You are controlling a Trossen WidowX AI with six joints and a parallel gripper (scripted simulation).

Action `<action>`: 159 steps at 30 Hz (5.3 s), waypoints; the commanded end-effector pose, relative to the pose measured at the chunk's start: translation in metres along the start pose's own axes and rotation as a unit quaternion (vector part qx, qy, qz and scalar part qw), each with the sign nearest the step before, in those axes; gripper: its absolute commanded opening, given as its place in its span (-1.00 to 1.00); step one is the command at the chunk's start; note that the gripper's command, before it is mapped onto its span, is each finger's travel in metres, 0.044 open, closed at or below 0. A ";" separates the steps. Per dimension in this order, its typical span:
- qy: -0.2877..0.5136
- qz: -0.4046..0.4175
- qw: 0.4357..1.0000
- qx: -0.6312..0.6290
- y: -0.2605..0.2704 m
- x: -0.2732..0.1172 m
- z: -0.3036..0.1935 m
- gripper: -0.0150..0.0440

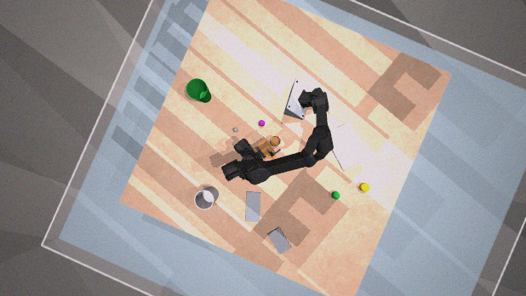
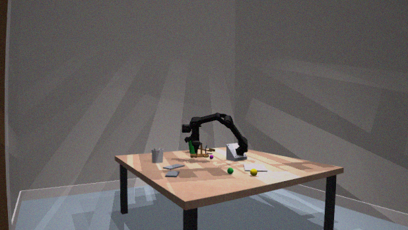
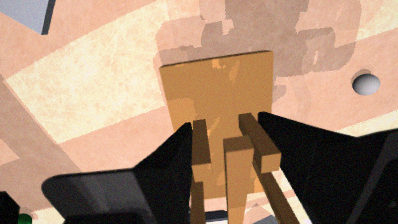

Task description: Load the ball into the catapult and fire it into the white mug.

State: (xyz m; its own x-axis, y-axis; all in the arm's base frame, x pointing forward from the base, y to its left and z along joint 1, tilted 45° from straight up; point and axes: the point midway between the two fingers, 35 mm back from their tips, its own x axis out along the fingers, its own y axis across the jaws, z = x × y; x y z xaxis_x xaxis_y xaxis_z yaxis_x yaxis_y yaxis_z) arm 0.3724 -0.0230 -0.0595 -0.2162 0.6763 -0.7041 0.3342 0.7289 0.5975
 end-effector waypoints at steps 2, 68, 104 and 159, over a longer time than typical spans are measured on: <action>-0.009 -0.002 1.000 -0.013 0.003 -0.007 0.005 -0.49; -0.012 -0.004 1.000 -0.016 0.006 -0.051 0.007 1.00; -0.009 -0.002 1.000 -0.016 0.004 0.025 0.005 1.00; -0.009 -0.003 1.000 -0.015 0.004 0.015 0.006 -0.49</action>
State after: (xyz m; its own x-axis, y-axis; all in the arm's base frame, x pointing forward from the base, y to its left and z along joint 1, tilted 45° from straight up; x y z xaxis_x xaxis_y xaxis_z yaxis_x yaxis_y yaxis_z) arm 0.3755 -0.0098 -0.0679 -0.2130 0.6648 -0.7160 0.2950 0.7424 0.6016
